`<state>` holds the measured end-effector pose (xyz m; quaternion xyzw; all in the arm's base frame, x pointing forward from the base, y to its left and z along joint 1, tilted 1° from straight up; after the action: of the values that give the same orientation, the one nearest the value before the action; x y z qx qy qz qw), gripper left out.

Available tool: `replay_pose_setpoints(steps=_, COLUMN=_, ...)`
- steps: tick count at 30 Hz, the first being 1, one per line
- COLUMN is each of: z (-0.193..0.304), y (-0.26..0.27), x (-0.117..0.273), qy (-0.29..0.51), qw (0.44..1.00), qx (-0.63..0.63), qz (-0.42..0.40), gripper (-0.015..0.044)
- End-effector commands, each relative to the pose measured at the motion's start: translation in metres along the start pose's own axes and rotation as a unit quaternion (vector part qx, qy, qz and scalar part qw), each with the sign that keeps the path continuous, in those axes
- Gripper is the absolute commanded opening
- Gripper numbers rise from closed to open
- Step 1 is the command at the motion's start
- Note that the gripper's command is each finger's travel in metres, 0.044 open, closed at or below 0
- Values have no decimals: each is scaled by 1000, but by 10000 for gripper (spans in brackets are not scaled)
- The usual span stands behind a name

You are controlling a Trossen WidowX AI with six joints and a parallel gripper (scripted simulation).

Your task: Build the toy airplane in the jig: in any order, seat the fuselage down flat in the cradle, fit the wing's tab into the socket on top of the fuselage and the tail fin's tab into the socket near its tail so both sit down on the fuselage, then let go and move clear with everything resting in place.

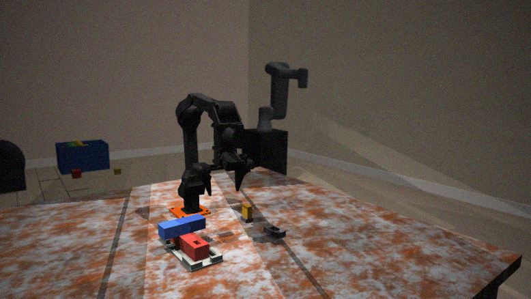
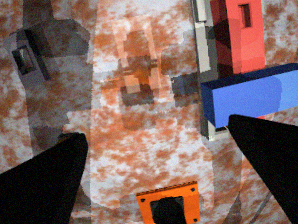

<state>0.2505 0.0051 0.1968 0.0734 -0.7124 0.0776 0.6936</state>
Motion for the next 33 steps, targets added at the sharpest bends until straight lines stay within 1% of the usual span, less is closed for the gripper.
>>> replay_pose_setpoints(steps=1, z=5, y=47, x=0, qy=1, qw=1000, qx=-2, qz=0, gripper=440)
replay_pose_setpoints(steps=8, z=31, y=122, x=0, qy=2, qw=1000, qx=-2, qz=-3, gripper=440)
replay_pose_setpoints(steps=11, z=45, y=143, x=0, qy=2, qw=1000, qx=-2, qz=-4, gripper=440)
replay_pose_setpoints(steps=16, z=46, y=145, x=-2, qy=2, qw=1000, qx=-2, qz=-4, gripper=440)
replay_pose_setpoints(steps=22, z=46, y=145, x=-55, qy=2, qw=1000, qx=-2, qz=-4, gripper=440)
replay_pose_setpoints(steps=27, z=46, y=145, x=-58, qy=2, qw=1000, qx=-2, qz=-4, gripper=440)
replay_pose_setpoints(steps=33, z=46, y=145, x=-72, qy=2, qw=1000, qx=-2, qz=-4, gripper=440)
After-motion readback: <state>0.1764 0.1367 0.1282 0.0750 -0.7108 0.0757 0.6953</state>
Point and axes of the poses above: the point midway between the two fingers, 35 mm back from their tips, its own x axis back along the fingers, its own y axis across the jaws, z = x × y, the point moved 2 cm from there along x, back along the fingers, and after that the axes turned 15 degrees about x, right-handed, at the moved point
